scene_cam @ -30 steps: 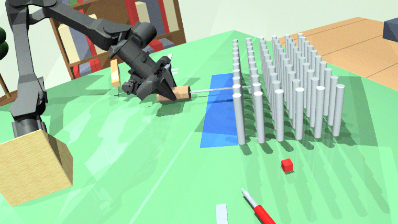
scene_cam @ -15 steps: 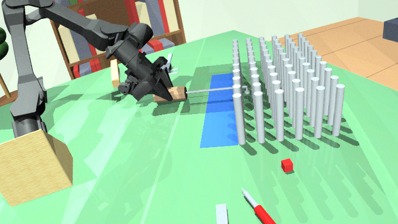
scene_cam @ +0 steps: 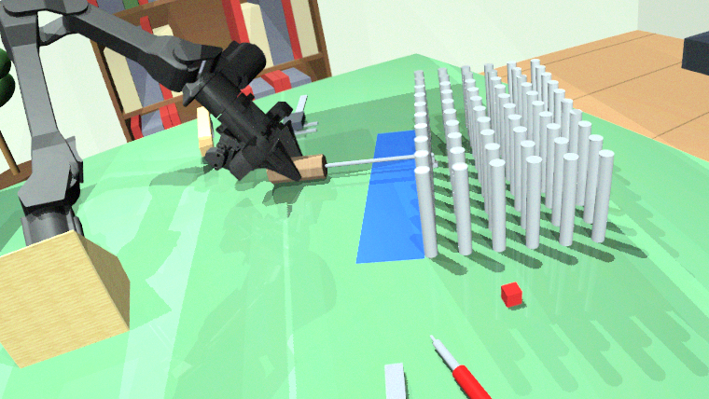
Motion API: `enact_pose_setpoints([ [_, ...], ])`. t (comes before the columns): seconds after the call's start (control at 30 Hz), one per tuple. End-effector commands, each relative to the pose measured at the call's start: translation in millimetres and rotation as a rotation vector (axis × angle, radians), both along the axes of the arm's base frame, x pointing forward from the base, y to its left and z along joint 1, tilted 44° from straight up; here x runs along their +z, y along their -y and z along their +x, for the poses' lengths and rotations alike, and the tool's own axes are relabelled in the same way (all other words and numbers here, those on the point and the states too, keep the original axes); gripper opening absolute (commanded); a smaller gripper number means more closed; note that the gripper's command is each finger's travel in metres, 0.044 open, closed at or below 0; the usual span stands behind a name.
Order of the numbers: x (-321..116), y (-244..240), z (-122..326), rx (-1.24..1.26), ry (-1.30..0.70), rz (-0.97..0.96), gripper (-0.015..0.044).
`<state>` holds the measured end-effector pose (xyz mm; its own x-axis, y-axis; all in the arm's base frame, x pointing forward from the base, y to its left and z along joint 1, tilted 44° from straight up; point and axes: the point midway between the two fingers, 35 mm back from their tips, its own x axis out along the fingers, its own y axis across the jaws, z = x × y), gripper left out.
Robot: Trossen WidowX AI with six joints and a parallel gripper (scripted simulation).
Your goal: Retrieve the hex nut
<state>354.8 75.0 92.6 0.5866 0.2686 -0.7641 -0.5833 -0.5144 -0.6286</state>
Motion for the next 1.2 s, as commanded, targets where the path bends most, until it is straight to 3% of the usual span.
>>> enact_pose_setpoints([
  [0.0,1.2,-1.3,-3.0,-0.006,-0.002,0.002,0.0000],
  [1.17,8.7,-14.3,-22.3,-0.006,-0.003,0.004,0.0000],
])
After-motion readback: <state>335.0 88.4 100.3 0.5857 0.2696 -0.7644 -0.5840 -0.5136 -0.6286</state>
